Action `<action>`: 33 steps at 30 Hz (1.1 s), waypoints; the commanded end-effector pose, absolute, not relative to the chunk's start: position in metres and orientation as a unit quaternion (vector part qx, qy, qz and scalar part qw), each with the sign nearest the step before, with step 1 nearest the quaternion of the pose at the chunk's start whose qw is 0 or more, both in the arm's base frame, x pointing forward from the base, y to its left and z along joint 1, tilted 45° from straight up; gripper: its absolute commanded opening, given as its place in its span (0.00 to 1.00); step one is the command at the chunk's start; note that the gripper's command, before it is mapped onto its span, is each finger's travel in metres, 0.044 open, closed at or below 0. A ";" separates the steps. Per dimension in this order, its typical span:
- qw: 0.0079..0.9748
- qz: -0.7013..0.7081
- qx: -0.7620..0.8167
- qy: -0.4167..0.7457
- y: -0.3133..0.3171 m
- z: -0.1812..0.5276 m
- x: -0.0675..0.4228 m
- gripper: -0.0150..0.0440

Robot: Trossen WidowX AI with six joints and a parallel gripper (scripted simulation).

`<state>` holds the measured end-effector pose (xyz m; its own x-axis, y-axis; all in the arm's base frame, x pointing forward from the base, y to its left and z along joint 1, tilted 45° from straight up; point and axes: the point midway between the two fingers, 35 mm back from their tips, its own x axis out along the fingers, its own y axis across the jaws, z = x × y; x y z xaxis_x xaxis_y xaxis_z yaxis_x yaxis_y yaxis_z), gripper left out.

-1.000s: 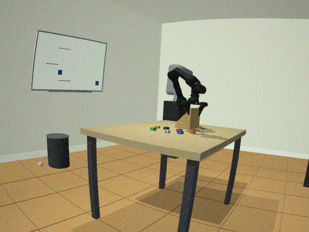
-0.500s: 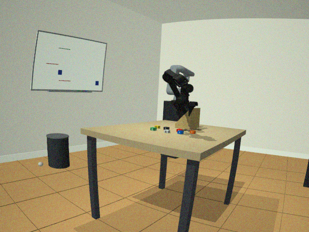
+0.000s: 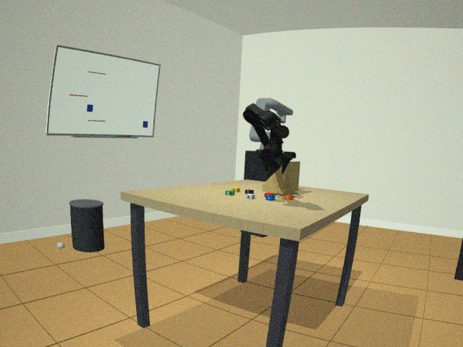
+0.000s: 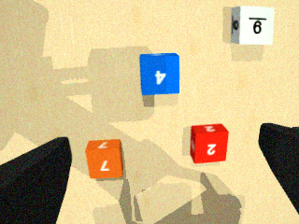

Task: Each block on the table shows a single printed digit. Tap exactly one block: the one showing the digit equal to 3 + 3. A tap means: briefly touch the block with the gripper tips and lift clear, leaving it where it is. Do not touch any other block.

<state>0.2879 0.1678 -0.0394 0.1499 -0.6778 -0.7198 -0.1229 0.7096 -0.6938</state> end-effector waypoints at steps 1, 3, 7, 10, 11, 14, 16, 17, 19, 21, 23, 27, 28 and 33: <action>0.688 -0.202 -0.323 0.618 0.154 -0.021 0.305 0.93; 0.687 -0.203 -0.323 0.618 0.128 0.008 0.326 0.93; 0.687 -0.206 -0.325 0.617 0.108 0.028 0.338 0.93; 0.687 -0.206 -0.325 0.617 0.108 0.028 0.338 0.93; 0.687 -0.206 -0.325 0.617 0.108 0.028 0.338 0.93; 0.687 -0.206 -0.325 0.617 0.108 0.028 0.338 0.93; 0.687 -0.206 -0.325 0.617 0.108 0.028 0.338 0.93; 0.687 -0.206 -0.325 0.617 0.108 0.028 0.338 0.93; 0.687 -0.206 -0.325 0.617 0.108 0.028 0.338 0.93; 0.687 -0.206 -0.325 0.617 0.108 0.028 0.338 0.93; 0.687 -0.206 -0.325 0.617 0.108 0.028 0.338 0.93; 0.687 -0.206 -0.325 0.617 0.108 0.028 0.338 0.93; 0.687 -0.206 -0.325 0.617 0.108 0.028 0.338 0.93; 0.687 -0.204 -0.324 0.617 0.087 0.050 0.345 0.93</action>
